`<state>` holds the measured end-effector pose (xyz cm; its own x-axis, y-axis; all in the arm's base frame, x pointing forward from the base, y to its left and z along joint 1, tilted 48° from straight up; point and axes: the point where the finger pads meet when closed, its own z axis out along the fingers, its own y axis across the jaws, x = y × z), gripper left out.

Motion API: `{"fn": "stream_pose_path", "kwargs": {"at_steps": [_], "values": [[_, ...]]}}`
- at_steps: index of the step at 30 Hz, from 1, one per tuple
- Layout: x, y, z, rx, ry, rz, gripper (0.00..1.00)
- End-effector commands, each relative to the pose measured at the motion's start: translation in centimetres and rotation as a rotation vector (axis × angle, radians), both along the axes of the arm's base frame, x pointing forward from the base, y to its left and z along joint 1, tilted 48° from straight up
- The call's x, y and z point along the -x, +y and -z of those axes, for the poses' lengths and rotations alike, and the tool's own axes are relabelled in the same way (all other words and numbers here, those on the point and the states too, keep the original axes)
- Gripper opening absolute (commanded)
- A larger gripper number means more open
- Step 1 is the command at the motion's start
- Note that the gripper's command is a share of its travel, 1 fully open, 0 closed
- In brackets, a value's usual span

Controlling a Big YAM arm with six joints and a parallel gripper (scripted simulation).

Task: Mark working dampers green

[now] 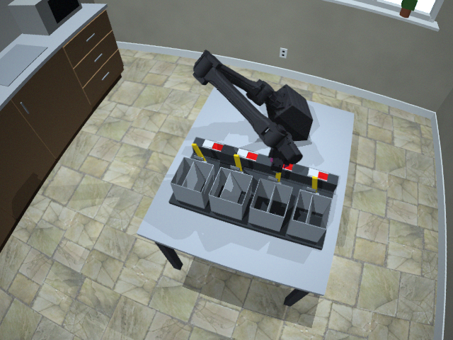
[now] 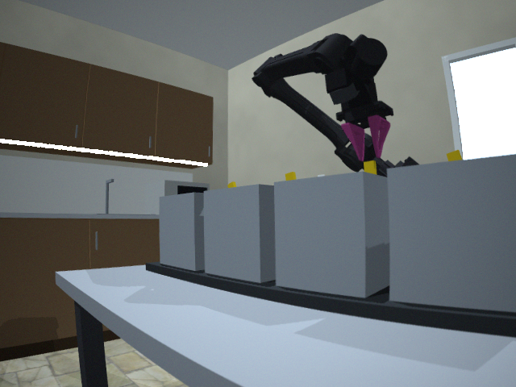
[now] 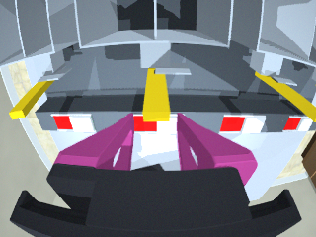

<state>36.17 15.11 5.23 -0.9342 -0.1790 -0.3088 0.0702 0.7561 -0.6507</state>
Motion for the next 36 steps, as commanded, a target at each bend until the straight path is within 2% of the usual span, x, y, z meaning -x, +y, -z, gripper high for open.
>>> {"fn": "stream_pose_path", "kwargs": {"at_steps": [1,18,36], "values": [[-0.7,-1.2,1.0,0.013,0.015,0.002,0.36],[-1.5,-2.9,2.9,0.014,0.015,0.002,0.36],[-1.9,-3.2,3.0,0.009,0.009,0.003,0.36]]}}
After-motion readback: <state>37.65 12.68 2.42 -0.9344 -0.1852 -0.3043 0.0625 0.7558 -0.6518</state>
